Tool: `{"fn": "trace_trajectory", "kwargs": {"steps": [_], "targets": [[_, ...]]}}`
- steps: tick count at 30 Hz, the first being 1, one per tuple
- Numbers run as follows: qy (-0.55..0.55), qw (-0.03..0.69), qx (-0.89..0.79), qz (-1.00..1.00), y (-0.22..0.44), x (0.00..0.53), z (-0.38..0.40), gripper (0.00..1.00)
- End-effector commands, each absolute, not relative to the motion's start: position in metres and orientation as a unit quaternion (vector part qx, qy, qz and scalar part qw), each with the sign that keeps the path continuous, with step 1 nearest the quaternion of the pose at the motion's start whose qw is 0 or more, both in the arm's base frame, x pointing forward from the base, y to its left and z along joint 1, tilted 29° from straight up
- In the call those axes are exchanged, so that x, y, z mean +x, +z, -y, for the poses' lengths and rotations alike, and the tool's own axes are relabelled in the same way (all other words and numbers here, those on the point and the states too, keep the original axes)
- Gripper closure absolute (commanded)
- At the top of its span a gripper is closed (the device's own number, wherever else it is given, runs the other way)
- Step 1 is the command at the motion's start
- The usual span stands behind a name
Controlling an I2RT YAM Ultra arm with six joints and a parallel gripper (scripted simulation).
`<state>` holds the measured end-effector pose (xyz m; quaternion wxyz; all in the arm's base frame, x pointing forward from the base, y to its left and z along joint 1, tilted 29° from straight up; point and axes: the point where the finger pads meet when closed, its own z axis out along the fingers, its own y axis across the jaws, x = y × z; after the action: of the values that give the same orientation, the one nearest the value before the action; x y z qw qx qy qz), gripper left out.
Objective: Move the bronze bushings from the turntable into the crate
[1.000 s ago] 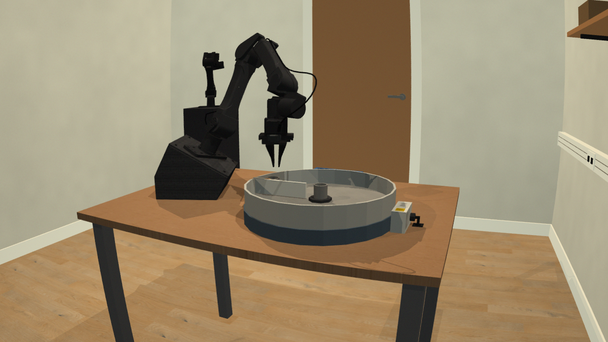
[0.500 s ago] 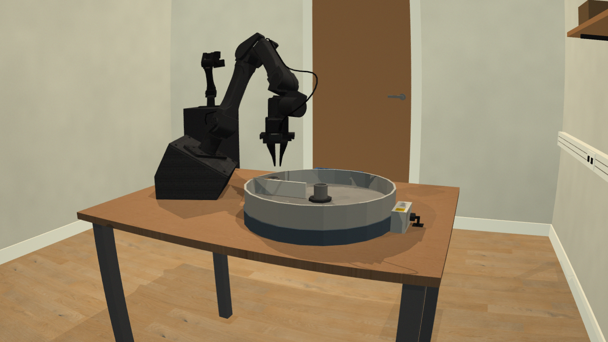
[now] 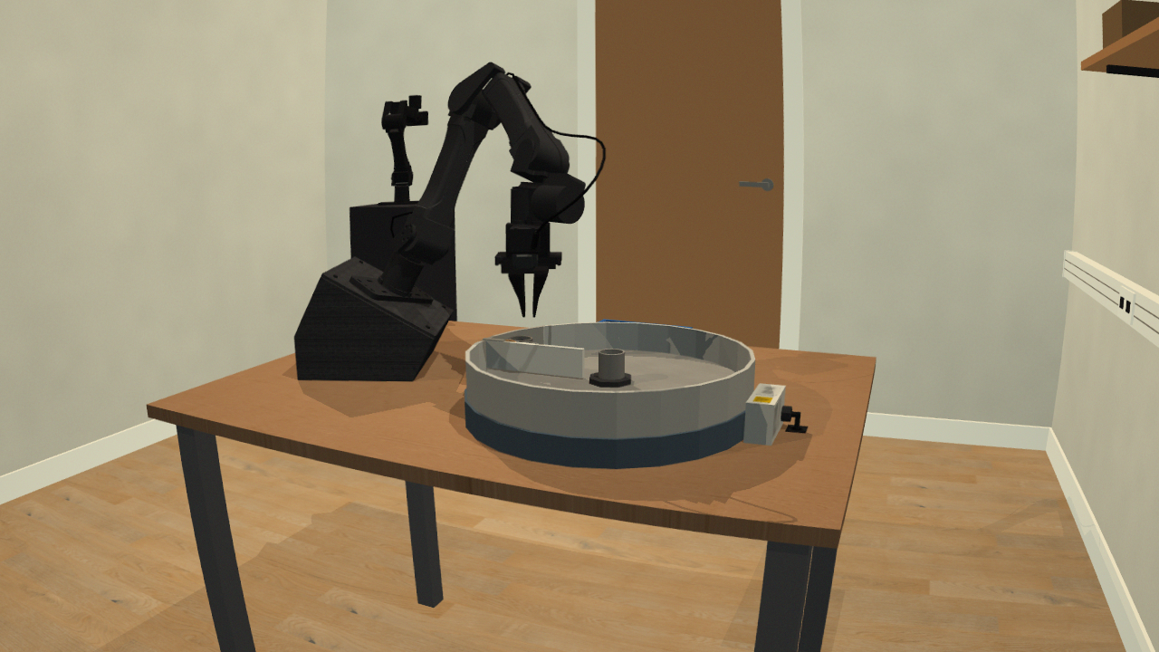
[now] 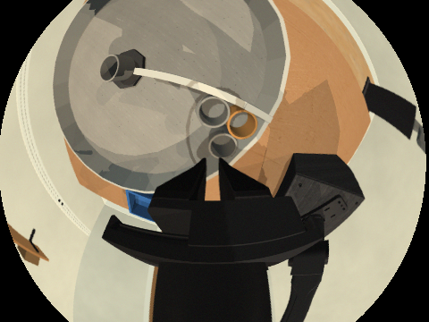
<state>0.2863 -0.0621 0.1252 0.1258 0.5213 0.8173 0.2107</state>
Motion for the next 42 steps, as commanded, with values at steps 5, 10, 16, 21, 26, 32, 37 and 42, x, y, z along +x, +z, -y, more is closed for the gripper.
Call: {"fn": "trace_trajectory", "kwargs": {"steps": [5,10,16,21,26,32,37,42], "targets": [[0.215,0.152,0.517,-0.814,0.142,0.293,0.069,0.85],[0.208,0.124,0.523,-0.817,0.11,0.293,0.06,0.85],[0.212,0.159,0.517,-0.814,0.125,0.306,0.065,0.85],[0.212,0.159,0.517,-0.814,0.125,0.306,0.065,0.85],[0.212,0.16,0.517,-0.814,0.125,0.306,0.065,0.85],[0.212,0.157,0.517,-0.814,0.125,0.305,0.064,0.85],[0.212,0.157,0.517,-0.814,0.125,0.305,0.064,0.85],[0.212,0.157,0.517,-0.814,0.125,0.305,0.064,0.85]]}}
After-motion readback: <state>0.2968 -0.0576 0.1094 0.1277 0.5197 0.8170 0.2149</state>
